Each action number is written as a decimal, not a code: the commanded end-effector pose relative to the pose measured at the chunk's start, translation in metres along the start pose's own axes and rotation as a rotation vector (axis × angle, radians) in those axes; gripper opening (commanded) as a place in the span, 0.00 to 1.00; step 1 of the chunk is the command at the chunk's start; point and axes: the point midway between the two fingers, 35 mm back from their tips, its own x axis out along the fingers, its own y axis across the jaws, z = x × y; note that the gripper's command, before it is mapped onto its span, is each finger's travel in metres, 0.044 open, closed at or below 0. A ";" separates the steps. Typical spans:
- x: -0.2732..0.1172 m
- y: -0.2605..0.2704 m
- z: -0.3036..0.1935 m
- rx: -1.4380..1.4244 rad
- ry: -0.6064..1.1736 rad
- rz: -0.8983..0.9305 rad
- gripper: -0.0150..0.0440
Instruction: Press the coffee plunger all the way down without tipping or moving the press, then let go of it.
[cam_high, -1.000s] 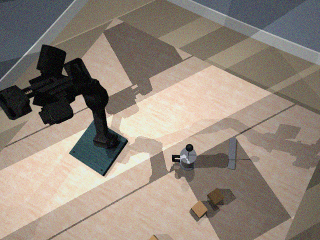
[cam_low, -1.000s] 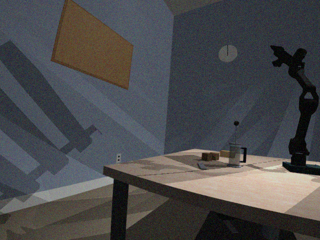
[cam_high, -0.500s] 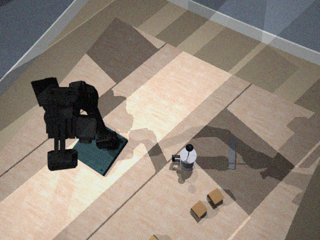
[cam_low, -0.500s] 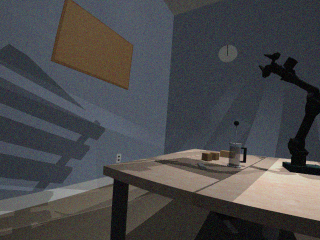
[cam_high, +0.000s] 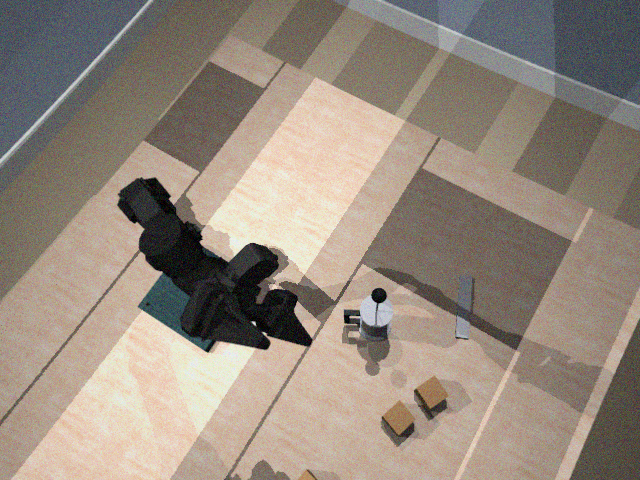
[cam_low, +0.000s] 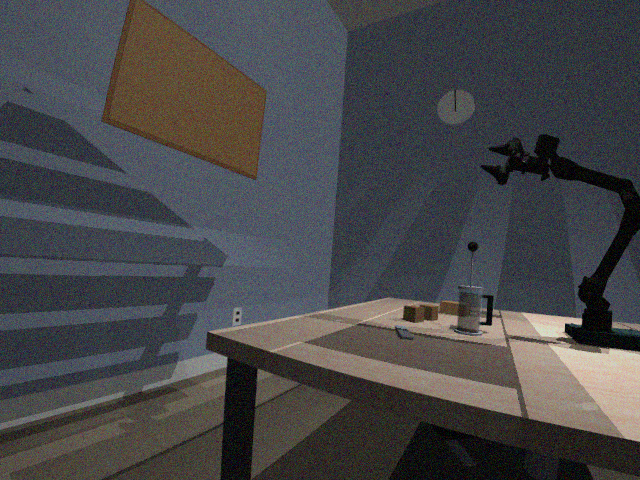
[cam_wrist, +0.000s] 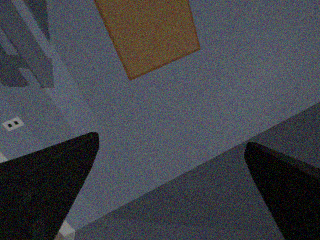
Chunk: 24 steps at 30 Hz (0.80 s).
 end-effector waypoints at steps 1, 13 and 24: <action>0.005 0.076 0.012 0.344 0.030 0.218 1.00; -0.043 0.234 0.055 0.886 0.285 0.682 1.00; -0.088 0.305 0.056 1.006 0.456 0.822 1.00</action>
